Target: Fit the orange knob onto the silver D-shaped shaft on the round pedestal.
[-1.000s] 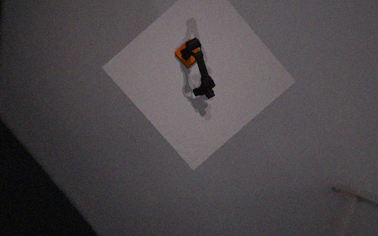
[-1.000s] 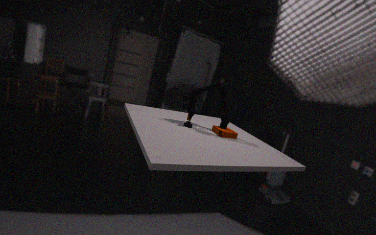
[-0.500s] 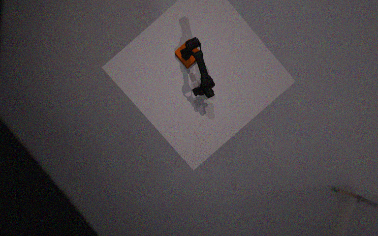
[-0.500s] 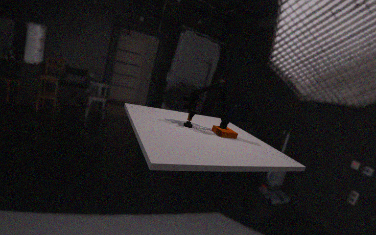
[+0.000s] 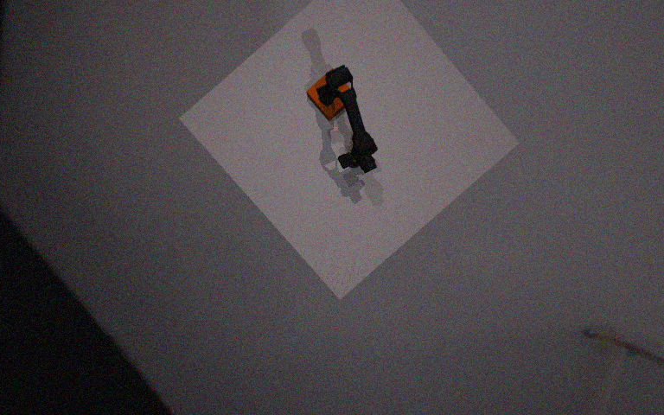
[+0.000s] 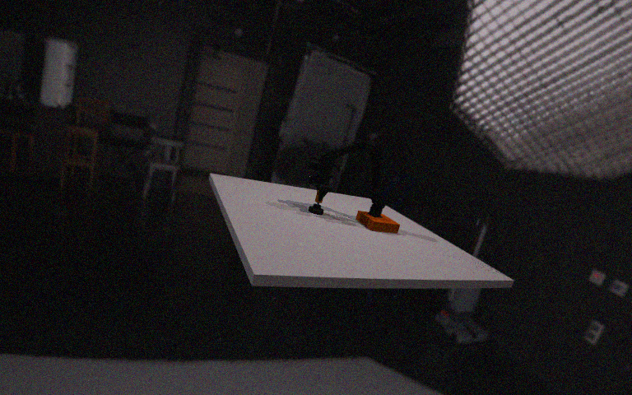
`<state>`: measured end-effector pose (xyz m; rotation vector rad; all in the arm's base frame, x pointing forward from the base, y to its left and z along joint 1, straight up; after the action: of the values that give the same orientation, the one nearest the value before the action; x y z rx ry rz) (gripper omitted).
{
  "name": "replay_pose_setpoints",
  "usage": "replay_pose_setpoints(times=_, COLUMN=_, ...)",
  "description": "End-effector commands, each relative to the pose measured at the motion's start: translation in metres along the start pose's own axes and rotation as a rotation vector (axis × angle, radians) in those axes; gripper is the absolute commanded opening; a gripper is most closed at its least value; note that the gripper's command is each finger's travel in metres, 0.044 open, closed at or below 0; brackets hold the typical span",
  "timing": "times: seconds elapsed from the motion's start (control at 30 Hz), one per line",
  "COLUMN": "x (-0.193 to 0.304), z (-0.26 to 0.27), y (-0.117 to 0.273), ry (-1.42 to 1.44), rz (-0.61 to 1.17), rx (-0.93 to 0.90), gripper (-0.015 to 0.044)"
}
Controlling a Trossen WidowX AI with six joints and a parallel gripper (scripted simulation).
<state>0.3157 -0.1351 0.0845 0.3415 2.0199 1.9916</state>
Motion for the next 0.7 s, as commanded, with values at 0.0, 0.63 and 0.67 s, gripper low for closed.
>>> replay_pose_setpoints(times=0.0, x=-0.0021, z=-0.0004, y=-0.0008, ry=0.004, rz=-0.001, rx=0.002, gripper=0.0)
replay_pose_setpoints(times=0.63, x=-0.0072, z=0.0003, y=0.0053, ry=0.213, rz=-0.001, rx=0.002, gripper=0.0)
replay_pose_setpoints(times=0.67, x=-0.0069, z=0.0003, y=0.0047, ry=0.213, rz=-0.001, rx=0.002, gripper=0.0)
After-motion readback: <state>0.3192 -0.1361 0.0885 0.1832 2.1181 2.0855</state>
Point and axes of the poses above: the point midway between the two fingers, 35 mm back from their tips, its own y axis back along the fingers, its own z axis across the jaws, x = y × z, the point moved 2 cm from there along y, back along the fingers, and after that the axes turned 1 degree about -y, right-handed, at the moved point
